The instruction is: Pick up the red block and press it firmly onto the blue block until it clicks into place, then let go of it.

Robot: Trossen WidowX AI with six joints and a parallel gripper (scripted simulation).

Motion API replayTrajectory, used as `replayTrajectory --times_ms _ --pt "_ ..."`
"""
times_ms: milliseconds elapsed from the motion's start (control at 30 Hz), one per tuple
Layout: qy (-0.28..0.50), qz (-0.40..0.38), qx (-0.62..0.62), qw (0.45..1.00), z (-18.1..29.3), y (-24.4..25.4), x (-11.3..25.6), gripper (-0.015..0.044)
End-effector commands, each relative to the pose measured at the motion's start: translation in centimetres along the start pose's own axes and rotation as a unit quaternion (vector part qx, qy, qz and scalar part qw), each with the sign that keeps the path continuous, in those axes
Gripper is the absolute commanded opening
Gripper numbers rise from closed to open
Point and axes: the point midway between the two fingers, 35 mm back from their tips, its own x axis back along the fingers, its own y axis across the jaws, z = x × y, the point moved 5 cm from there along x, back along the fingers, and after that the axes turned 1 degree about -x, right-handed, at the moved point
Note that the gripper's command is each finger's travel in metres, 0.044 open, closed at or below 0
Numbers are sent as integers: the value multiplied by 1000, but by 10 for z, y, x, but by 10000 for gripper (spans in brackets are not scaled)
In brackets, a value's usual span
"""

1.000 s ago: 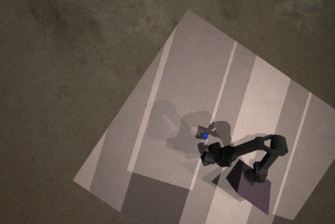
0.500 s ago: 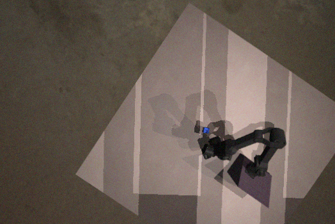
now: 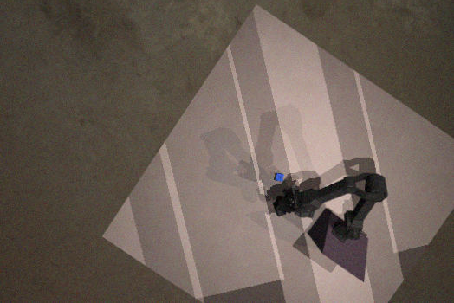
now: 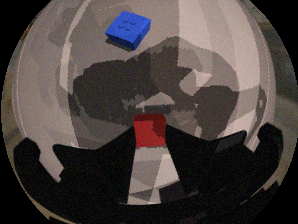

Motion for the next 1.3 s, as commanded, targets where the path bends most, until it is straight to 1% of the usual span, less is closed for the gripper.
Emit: replayTrajectory --times_ms 0,100,300,667,1033,1267 --pt "-2 -2 9 1000 0 1 1 0" --pt "-5 -18 32 999 0 7 7 0" --pt "-2 -20 30 999 -1 11 21 0" --pt "2 -14 18 1000 -2 17 67 0" --pt "1 -1 5 1000 2 12 117 0" --pt "1 -2 -10 1000 -3 14 118 0"
